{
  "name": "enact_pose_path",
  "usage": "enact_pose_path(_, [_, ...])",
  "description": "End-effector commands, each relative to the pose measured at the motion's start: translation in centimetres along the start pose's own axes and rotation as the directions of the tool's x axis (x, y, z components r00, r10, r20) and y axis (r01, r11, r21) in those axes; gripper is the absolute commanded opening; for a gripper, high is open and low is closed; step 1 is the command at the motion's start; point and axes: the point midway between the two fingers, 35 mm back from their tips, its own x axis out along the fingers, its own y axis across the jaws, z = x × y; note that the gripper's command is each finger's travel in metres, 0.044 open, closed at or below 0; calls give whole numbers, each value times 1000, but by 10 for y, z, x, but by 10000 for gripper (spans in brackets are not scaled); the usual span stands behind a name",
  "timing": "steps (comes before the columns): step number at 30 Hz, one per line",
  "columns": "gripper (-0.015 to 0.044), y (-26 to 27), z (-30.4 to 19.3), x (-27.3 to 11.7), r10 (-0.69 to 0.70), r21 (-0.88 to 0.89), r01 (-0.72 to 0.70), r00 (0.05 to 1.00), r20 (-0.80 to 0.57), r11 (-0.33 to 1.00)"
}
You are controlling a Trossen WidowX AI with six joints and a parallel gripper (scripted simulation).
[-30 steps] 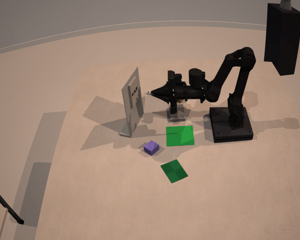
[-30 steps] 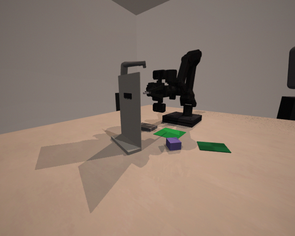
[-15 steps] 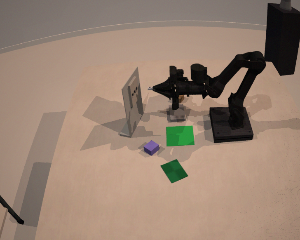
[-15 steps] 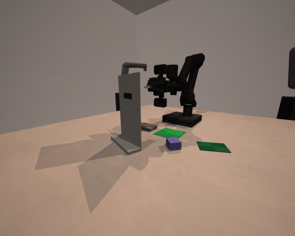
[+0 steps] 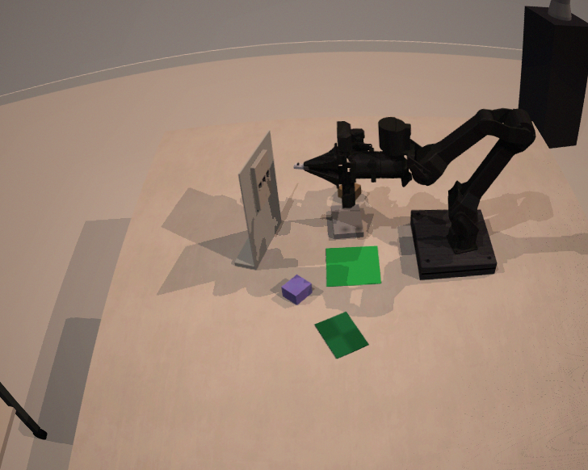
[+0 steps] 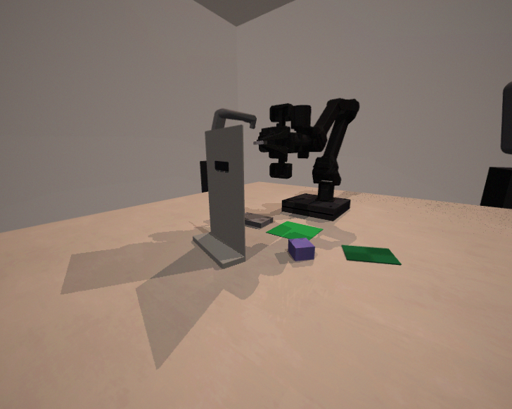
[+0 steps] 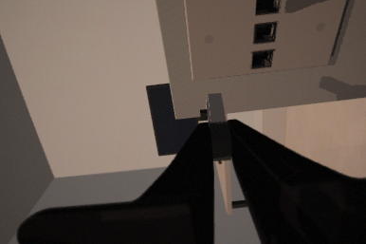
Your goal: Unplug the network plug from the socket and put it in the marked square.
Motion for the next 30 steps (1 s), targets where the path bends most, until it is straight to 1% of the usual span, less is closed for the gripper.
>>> enact_pose_path(1, [0, -3, -3, 1, -35, 7, 35, 999, -8, 999])
enact_pose_path(8, [0, -28, -11, 1, -179, 16, 180, 984, -24, 984])
enact_pose_path(15, [0, -53, -19, -4, -320, 15, 321, 947, -41, 947])
enact_pose_path(22, [0, -76, -27, -13, -455, 6, 456, 889, -54, 890])
enact_pose_path(30, [0, -100, -35, -30, -597, -16, 597, 800, -65, 802])
